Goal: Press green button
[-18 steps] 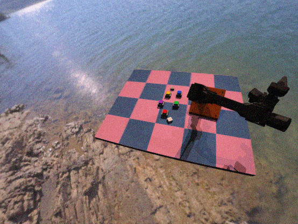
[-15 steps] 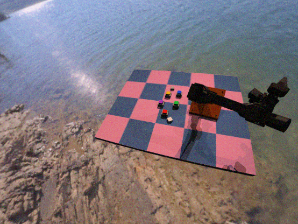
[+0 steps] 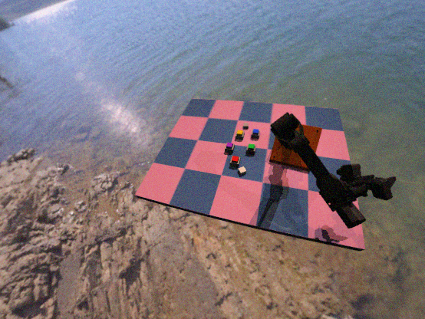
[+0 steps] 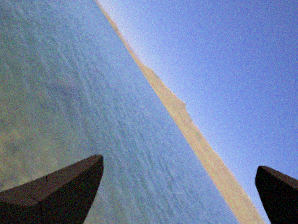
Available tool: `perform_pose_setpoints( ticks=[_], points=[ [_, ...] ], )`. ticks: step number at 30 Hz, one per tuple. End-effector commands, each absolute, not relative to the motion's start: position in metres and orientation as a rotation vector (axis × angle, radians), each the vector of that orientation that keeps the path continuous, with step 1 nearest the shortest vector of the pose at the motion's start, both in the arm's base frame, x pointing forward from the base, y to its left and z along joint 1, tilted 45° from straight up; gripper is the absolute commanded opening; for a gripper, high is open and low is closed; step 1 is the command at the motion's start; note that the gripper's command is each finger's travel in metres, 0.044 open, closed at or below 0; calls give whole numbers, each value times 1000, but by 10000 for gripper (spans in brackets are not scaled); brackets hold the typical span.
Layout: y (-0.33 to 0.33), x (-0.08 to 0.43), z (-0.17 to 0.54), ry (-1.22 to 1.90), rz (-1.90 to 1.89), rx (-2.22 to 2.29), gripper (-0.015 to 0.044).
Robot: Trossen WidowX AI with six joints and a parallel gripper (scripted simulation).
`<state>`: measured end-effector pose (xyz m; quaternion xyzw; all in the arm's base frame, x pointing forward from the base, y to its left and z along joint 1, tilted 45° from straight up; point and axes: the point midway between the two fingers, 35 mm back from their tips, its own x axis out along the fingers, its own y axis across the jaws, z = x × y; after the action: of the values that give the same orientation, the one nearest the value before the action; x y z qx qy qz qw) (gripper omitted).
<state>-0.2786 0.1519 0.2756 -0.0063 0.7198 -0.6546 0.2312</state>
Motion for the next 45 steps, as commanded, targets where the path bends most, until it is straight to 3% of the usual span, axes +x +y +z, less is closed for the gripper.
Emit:
perform_pose_setpoints(
  ticks=[1, 13, 25, 28, 36, 41, 45],
  points=[
    [213, -235, 264, 1881, -2089, 312, 400],
    [307, -70, 236, 1408, -2843, 1093, 400],
    [287, 117, 205, 453, -3577, 1724, 400],
    [262, 157, 194, 75, -3738, 1818, 400],
    [173, 211, 142, -1419, -3914, 1584, 400],
    [115, 223, 114, -2408, -3788, 1038, 400],
    [69, 224, 97, -3143, -3477, 423, 400]
  ],
)
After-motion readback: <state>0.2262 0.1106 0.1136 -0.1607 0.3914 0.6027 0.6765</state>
